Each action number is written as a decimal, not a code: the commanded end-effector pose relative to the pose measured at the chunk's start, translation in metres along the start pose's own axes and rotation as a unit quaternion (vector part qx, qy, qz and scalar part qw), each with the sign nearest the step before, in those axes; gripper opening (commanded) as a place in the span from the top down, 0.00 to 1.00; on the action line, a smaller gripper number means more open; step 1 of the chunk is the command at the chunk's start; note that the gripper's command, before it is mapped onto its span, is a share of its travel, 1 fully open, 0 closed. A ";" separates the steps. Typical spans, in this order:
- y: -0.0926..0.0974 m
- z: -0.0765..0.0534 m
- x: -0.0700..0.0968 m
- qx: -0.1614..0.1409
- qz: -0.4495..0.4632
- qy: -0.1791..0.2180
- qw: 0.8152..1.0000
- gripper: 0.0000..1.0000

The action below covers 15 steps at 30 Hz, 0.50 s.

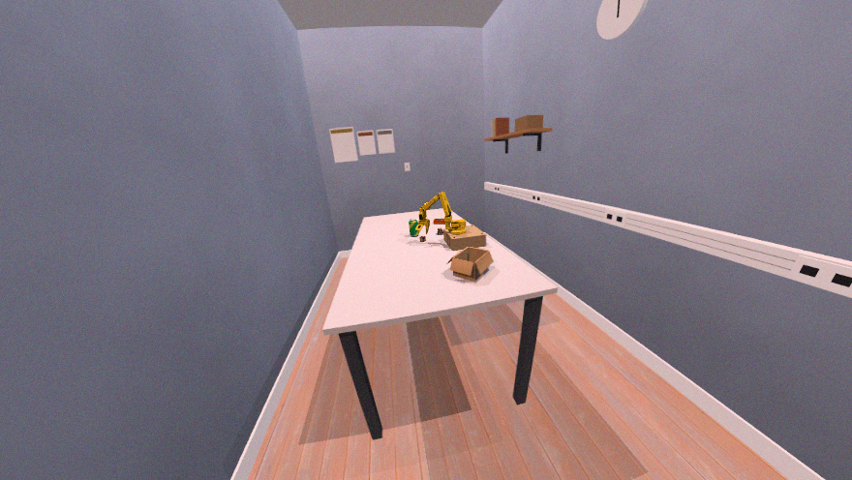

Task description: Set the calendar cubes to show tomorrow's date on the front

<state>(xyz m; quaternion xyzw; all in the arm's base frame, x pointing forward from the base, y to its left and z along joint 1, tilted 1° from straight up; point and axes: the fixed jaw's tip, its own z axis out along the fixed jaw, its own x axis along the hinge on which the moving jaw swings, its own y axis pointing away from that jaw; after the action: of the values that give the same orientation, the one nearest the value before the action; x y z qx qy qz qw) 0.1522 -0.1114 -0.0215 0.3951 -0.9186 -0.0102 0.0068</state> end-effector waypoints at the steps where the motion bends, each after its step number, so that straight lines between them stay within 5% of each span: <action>1: -0.002 0.001 0.001 0.003 0.007 -0.001 1.000 0.65; 15: -0.003 0.005 0.000 0.003 0.007 -0.001 1.000 0.65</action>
<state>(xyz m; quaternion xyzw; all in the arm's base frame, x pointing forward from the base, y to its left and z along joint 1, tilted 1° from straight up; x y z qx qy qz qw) 0.1524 -0.1115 -0.0237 0.3950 -0.9186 -0.0103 0.0068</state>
